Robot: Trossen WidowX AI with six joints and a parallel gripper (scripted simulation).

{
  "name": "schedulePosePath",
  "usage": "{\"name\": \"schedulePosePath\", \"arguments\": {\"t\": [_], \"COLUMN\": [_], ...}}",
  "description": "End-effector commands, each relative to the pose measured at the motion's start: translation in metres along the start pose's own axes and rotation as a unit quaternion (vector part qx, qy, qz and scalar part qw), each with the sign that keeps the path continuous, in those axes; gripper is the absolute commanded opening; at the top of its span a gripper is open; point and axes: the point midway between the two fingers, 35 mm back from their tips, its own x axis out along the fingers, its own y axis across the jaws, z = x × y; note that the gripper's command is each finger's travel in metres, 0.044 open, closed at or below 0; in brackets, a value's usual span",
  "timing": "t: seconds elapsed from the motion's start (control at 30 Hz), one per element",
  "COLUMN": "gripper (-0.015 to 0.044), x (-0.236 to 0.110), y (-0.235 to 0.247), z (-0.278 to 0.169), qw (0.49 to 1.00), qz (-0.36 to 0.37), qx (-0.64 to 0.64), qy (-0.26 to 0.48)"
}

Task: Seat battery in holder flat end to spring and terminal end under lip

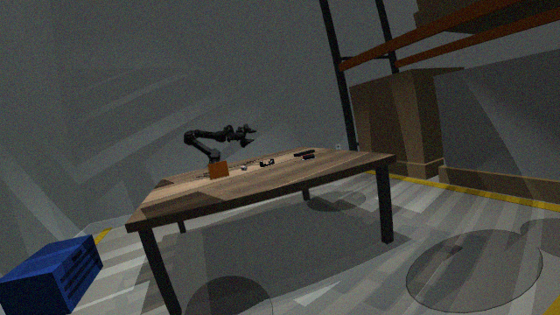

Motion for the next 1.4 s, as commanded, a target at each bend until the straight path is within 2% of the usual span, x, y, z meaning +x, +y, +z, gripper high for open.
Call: {"name": "schedulePosePath", "arguments": {"t": [0.0,0.03,0.1,0.17,0.23,0.3,0.4,0.47,0.57,0.6,0.63,0.7,1.37], "gripper": [0.0374,0.0347,0.0295,0.0245,0.0245,0.0245,0.0245,0.0245,0.0245,0.0245,0.0245,0.0245,0.0245], "x": [0.002,0.006,0.012,0.008,-0.003,-0.024,-0.064,-0.092,-0.127,-0.134,-0.138,-0.139,-0.136], "y": [-0.001,-0.005,-0.020,-0.031,-0.041,-0.049,-0.051,-0.047,-0.035,-0.033,-0.031,-0.030,-0.021], "z": [-0.005,-0.020,-0.074,-0.114,-0.154,-0.193,-0.235,-0.250,-0.253,-0.250,-0.247,-0.246,-0.255], "qw": [1.000,0.999,0.985,0.963,0.925,0.865,0.736,0.623,0.419,0.359,0.320,0.302,0.303], "qz": [0.000,0.000,-0.007,-0.019,-0.036,-0.062,-0.109,-0.143,-0.191,-0.202,-0.208,-0.211,-0.212], "qx": [0.003,0.014,0.066,0.117,0.182,0.267,0.407,0.504,0.639,0.671,0.689,0.697,0.697], "qy": [0.011,0.042,0.159,0.244,0.331,0.421,0.530,0.580,0.616,0.617,0.616,0.615,0.614]}}
